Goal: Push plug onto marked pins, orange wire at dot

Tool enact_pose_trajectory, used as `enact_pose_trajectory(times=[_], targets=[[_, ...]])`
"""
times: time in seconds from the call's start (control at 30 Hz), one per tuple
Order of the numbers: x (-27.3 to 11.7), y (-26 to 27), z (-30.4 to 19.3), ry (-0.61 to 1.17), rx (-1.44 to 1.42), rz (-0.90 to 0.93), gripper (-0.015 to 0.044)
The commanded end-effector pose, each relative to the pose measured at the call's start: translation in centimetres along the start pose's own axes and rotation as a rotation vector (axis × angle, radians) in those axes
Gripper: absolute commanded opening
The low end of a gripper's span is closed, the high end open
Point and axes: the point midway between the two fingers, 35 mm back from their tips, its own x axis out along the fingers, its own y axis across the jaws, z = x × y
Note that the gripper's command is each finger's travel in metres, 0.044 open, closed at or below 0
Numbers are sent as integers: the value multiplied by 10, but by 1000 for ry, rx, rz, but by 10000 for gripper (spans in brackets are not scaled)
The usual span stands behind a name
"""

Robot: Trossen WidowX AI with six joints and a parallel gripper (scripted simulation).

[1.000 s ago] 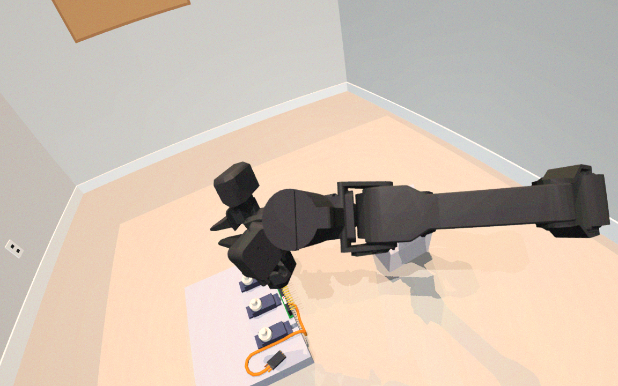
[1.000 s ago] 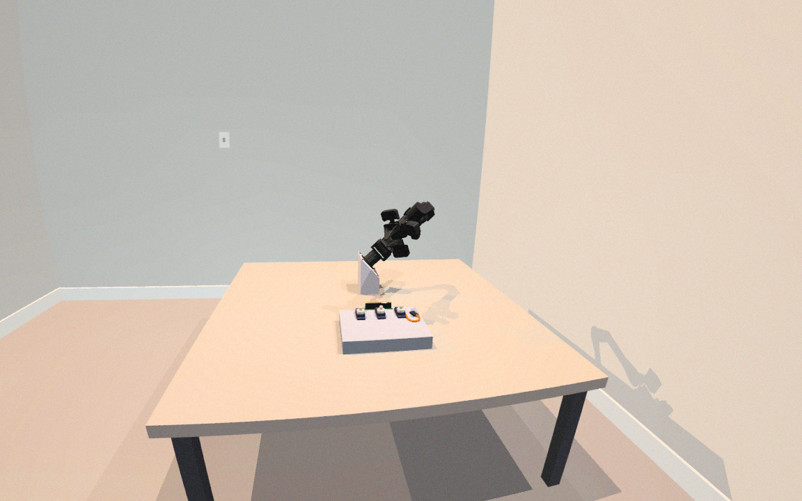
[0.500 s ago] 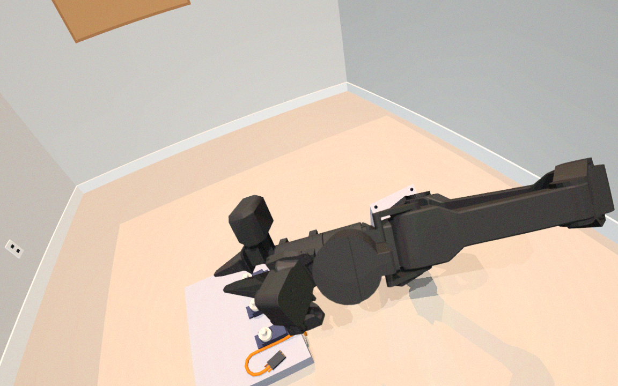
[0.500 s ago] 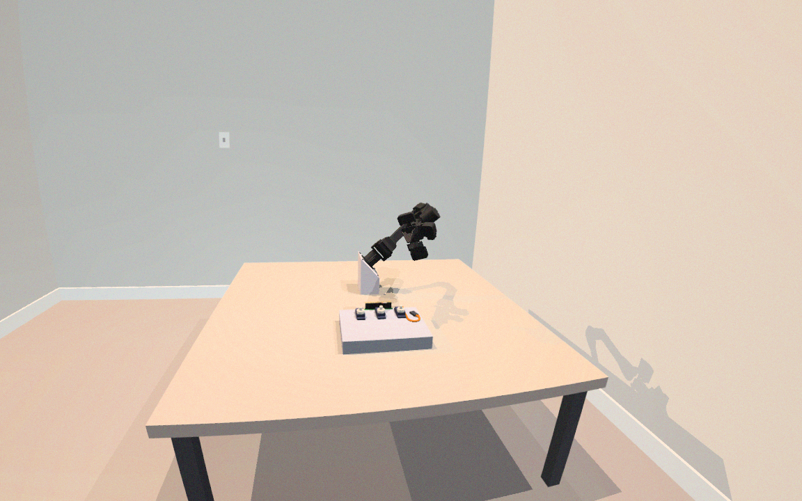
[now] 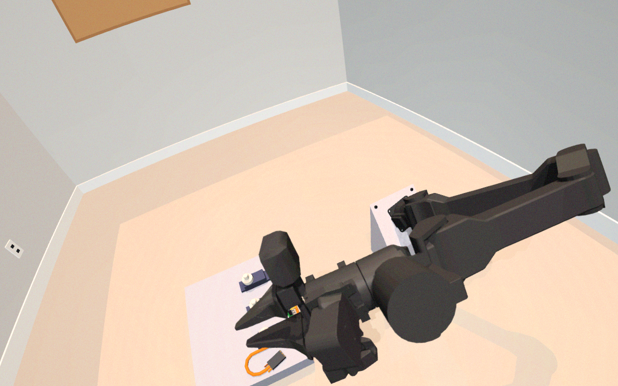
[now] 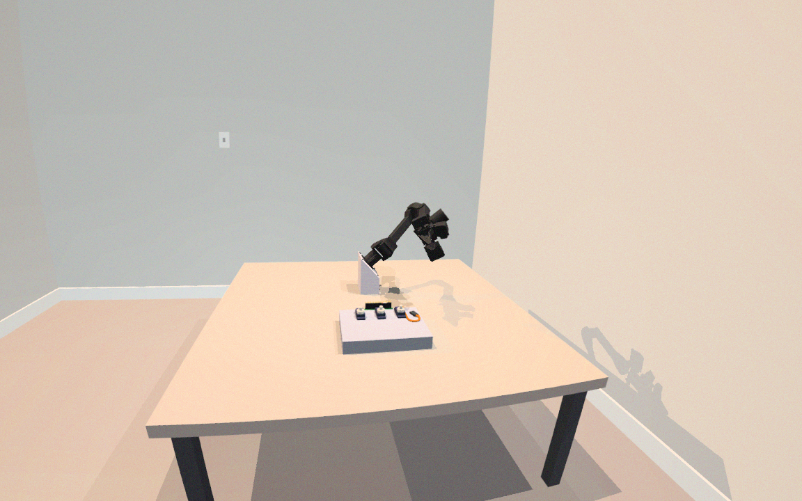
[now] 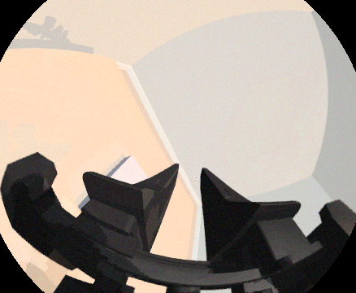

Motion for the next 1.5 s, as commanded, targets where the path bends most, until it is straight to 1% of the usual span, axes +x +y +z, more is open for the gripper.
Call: enact_pose_trajectory(times=[0.0,0.53,1.03,1.47], targets=[[-9,13,14,-59,42,25,115],[-51,53,65,-266,216,155,115],[-18,68,48,-44,520,256,115],[7,80,28,179,811,291,115]])
